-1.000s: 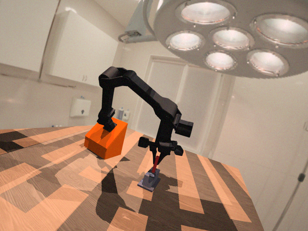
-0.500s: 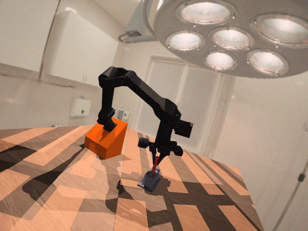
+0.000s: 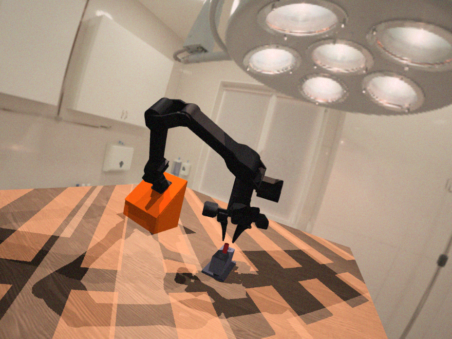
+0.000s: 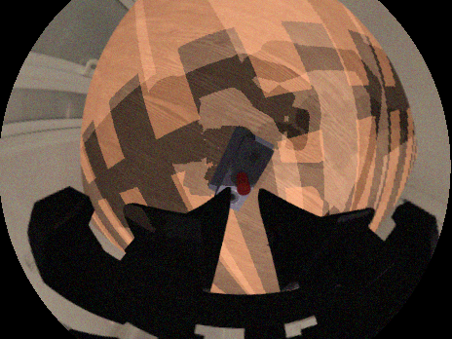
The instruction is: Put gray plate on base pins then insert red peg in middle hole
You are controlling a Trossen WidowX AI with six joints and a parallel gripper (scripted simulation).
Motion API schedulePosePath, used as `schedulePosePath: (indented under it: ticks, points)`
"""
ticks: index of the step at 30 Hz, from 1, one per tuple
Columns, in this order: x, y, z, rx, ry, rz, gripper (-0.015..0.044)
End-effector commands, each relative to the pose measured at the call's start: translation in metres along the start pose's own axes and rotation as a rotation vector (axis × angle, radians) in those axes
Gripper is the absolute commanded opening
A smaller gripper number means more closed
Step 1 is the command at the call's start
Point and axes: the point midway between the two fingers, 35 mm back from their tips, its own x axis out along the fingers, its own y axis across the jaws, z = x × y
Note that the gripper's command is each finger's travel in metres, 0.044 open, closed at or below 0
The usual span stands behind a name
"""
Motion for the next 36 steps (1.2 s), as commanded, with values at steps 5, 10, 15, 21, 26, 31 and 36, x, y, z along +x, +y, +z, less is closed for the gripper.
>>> schedulePosePath:
  ticks: [5, 10, 15, 21, 26, 31, 36]
  points:
    - [0.0, 0.0, 0.0, 0.0, 0.0, 0.0, 0.015]
    - [-0.003, 0.0, 0.0, -0.006, -0.005, -0.001, 0.015]
    - [-0.005, -0.001, -0.002, -0.007, -0.006, -0.001, 0.015]
    - [-0.008, -0.002, -0.003, -0.007, -0.006, -0.001, 0.015]
    - [-0.01, -0.002, -0.004, -0.007, -0.006, -0.001, 0.015]
    - [-0.012, -0.003, -0.005, -0.007, -0.006, -0.001, 0.015]
    - [-0.014, -0.003, -0.005, -0.007, -0.006, -0.001, 0.015]
